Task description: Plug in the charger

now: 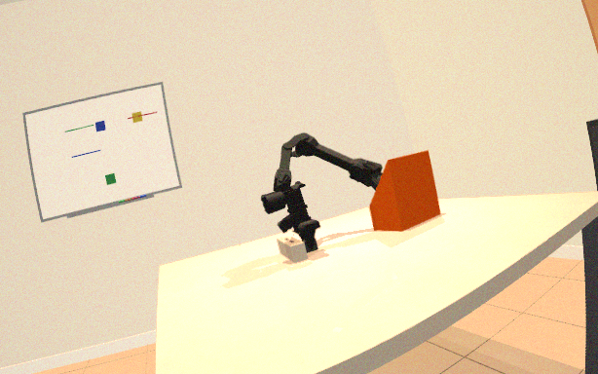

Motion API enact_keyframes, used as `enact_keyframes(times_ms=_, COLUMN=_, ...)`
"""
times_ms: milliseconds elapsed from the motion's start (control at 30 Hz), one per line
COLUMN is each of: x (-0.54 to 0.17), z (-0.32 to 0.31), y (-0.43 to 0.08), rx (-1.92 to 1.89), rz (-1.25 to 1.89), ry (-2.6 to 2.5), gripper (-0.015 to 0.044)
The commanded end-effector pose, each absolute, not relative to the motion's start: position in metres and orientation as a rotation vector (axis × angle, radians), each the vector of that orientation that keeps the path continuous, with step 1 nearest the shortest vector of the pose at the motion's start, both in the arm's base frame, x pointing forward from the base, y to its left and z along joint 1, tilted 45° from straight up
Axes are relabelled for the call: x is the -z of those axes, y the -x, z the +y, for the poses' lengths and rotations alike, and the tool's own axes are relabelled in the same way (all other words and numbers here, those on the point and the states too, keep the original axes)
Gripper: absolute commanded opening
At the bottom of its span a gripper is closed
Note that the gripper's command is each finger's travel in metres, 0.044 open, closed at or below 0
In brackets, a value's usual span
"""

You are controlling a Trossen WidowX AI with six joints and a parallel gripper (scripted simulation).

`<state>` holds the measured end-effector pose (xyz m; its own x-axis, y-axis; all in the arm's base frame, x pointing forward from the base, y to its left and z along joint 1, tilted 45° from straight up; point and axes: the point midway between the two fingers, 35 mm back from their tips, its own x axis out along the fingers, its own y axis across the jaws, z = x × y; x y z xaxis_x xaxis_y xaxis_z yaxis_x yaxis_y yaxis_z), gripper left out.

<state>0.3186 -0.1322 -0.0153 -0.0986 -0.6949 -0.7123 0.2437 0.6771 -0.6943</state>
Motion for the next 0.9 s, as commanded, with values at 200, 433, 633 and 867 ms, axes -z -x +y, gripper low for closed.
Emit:
enact_keyframes(times_ms=200, x=0.013, z=-0.133, y=-0.328, rx=0.82, rz=1.457, ry=0.39, gripper=0.0)
enact_keyframes(times_ms=433, x=0.013, z=-0.134, y=-0.331, rx=0.82, rz=1.457, ry=0.39, gripper=0.0)
enact_keyframes(times_ms=633, x=0.012, z=-0.134, y=-0.333, rx=0.82, rz=1.457, ry=0.39, gripper=0.0)
enact_keyframes(times_ms=867, x=0.011, z=-0.134, y=-0.336, rx=0.82, rz=1.456, ry=0.39, gripper=0.0)
